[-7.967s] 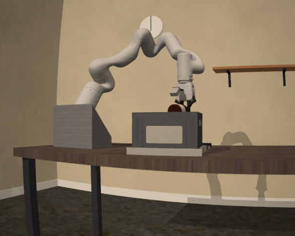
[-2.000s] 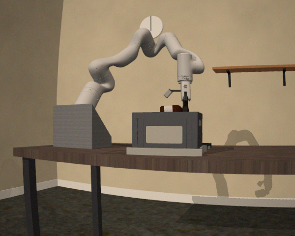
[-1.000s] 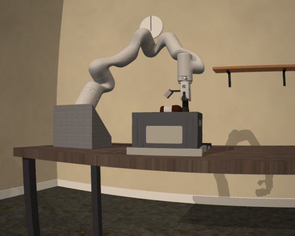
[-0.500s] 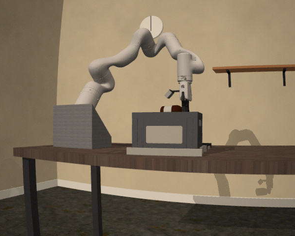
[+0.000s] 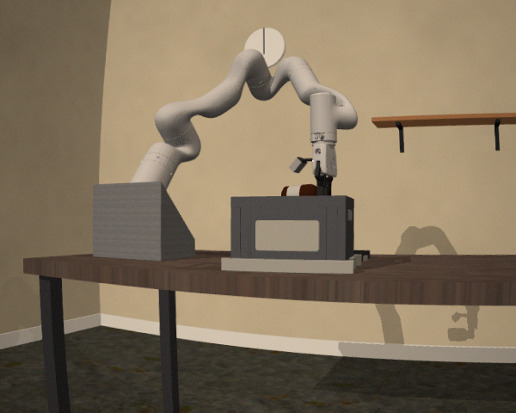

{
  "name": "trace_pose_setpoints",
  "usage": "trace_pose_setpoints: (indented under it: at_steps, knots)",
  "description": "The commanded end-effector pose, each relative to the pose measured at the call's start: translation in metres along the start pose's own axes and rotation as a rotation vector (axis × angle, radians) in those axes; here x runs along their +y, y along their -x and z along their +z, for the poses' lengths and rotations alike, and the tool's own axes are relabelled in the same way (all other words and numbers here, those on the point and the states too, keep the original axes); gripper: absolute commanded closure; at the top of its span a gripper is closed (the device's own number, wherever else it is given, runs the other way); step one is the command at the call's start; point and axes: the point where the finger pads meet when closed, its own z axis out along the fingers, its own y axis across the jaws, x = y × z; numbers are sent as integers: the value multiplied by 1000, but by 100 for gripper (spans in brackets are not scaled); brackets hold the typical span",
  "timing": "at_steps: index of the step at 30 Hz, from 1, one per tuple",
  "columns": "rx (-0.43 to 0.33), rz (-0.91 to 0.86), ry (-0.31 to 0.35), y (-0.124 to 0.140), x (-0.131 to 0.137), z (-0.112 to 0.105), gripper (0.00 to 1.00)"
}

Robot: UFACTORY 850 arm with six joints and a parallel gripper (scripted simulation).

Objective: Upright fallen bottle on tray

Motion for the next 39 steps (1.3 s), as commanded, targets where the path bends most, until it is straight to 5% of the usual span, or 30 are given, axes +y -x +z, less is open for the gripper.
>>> trace_pose_setpoints:
  at_steps: [1, 39]
  knots:
    - [-1, 5, 0, 1, 0, -1, 100]
    - [-1, 262, 0, 1, 0, -1, 100]
